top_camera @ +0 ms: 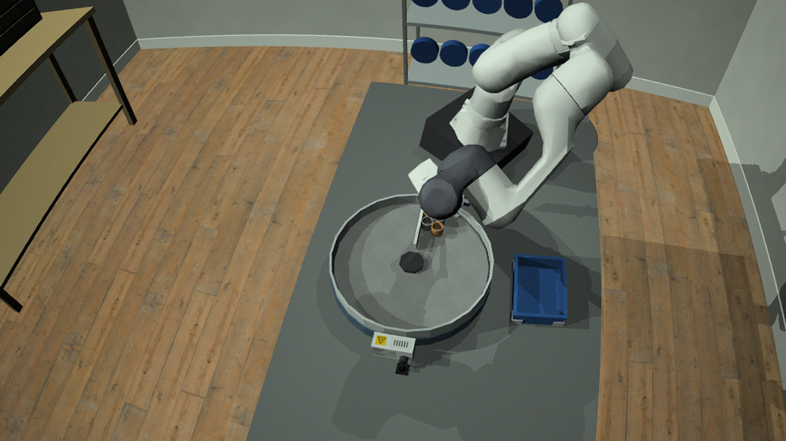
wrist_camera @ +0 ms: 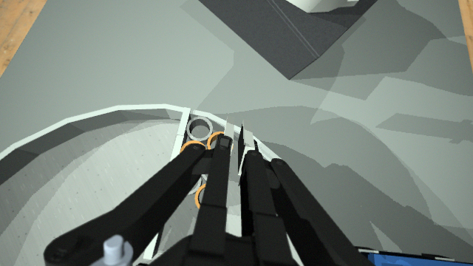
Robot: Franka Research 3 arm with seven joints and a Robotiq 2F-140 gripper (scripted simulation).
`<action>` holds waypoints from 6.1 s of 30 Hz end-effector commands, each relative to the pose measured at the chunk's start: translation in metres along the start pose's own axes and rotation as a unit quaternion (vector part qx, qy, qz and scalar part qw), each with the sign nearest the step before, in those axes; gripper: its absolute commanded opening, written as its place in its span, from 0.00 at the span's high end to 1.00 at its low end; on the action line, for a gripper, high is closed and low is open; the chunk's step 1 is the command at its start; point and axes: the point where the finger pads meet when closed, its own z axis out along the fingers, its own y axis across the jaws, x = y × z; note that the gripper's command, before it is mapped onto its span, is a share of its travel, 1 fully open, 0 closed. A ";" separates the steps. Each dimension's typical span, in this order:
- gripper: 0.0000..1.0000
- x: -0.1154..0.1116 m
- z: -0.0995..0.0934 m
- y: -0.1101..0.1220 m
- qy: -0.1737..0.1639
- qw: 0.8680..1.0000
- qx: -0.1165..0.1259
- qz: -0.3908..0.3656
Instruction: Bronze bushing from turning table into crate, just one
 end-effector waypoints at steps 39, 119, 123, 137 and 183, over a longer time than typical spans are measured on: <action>0.94 -0.012 0.011 0.000 -0.003 1.000 0.001 0.001; 0.94 -0.017 0.014 -0.002 -0.003 1.000 0.001 0.001; 0.94 -0.017 0.014 -0.002 -0.003 1.000 0.001 0.001; 0.94 -0.023 0.021 -0.001 -0.003 1.000 0.001 0.001; 1.00 -0.024 0.022 -0.001 -0.003 1.000 0.001 0.001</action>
